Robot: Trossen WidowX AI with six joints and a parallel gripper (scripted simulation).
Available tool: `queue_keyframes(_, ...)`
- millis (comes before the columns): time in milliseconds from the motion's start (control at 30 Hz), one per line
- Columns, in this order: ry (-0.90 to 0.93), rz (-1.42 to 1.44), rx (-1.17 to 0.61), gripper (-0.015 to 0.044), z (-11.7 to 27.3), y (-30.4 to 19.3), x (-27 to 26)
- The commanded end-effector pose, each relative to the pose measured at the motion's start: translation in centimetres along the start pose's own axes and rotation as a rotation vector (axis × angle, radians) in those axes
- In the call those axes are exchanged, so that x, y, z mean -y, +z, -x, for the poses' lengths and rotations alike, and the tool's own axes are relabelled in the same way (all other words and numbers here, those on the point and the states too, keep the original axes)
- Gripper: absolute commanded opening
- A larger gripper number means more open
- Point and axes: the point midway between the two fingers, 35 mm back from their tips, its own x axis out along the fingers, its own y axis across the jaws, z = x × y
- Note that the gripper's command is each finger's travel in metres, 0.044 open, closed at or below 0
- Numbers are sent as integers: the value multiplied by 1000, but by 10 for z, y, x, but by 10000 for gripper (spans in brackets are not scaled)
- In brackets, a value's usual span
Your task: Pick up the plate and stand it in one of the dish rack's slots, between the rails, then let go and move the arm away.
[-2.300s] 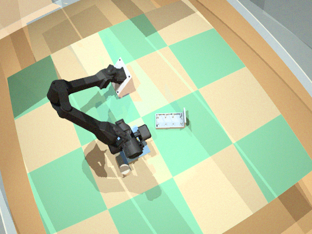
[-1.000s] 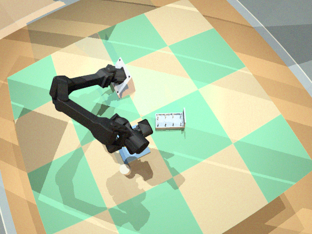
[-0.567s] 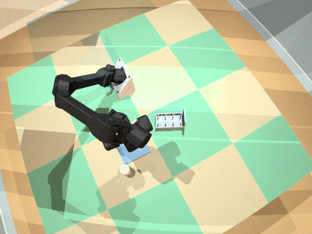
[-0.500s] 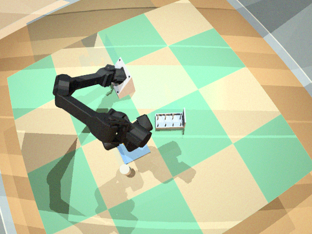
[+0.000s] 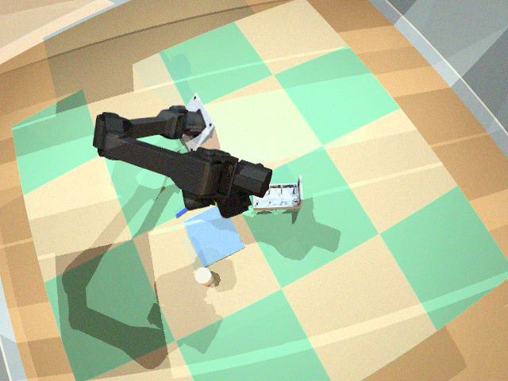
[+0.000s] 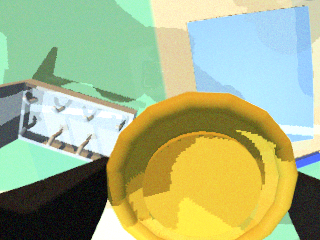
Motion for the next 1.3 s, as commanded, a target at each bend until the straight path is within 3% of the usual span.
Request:
queue_keyframes(0, -6, -142, -7, 0, -3, -41, -32)
queue_keyframes(100, -14, -219, -5, 0, -6, -64, -44)
queue_keyframes(433, -10, -213, -17, 0, -8, -66, -45)
queue_keyframes(1267, 325, 211, -327, 0, -71, -79, -48)
